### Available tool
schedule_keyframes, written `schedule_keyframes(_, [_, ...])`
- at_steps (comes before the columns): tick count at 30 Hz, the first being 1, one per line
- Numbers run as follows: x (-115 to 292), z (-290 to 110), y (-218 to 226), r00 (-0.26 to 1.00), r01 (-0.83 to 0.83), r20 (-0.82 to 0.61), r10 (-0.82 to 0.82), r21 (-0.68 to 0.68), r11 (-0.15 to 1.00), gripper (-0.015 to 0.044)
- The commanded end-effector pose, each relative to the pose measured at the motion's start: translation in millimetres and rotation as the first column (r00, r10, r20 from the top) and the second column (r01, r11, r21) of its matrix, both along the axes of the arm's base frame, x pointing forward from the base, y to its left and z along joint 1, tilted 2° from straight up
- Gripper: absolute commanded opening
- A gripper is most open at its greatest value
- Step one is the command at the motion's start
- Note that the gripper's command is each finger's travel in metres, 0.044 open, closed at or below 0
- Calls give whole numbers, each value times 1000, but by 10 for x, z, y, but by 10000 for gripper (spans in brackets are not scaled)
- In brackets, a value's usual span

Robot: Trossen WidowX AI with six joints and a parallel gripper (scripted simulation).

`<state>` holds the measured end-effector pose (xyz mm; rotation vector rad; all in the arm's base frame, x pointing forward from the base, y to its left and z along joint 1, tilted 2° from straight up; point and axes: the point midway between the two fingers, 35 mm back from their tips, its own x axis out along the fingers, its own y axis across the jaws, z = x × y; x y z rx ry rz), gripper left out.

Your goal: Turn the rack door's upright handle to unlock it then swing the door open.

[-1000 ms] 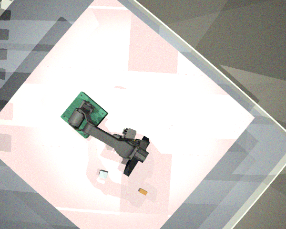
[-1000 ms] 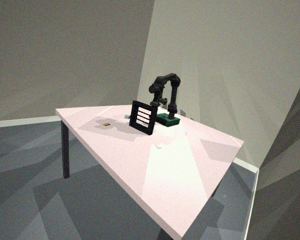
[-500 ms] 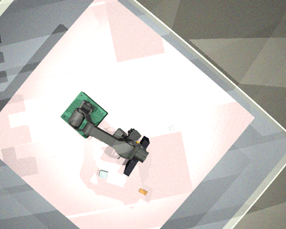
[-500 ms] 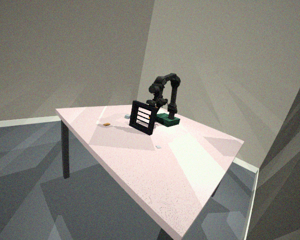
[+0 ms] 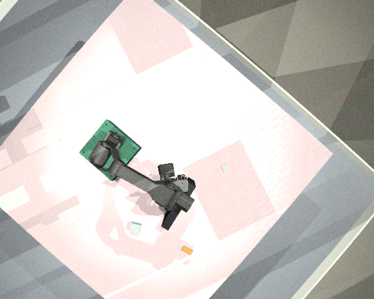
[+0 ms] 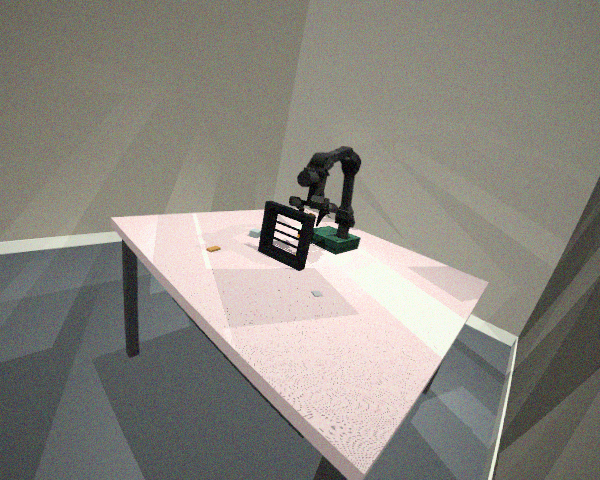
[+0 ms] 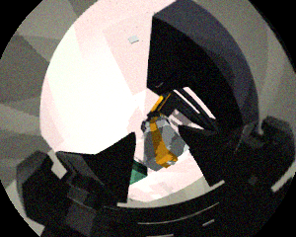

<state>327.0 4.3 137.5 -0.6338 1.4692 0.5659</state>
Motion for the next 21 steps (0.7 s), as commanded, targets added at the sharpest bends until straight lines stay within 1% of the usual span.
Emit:
schedule_keyframes(1, [-2,-2,-5,977,213,7,-213,4,977,292])
schedule_keyframes(5, [-2,-2,-5,916,401,12,-401,12,916,292])
schedule_keyframes(10, [-2,-2,-5,790,613,15,-613,23,790,292])
schedule_keyframes(15, [-2,-2,-5,615,787,16,-788,35,616,292])
schedule_keyframes(21, [-2,-2,-5,358,933,14,-934,49,358,292])
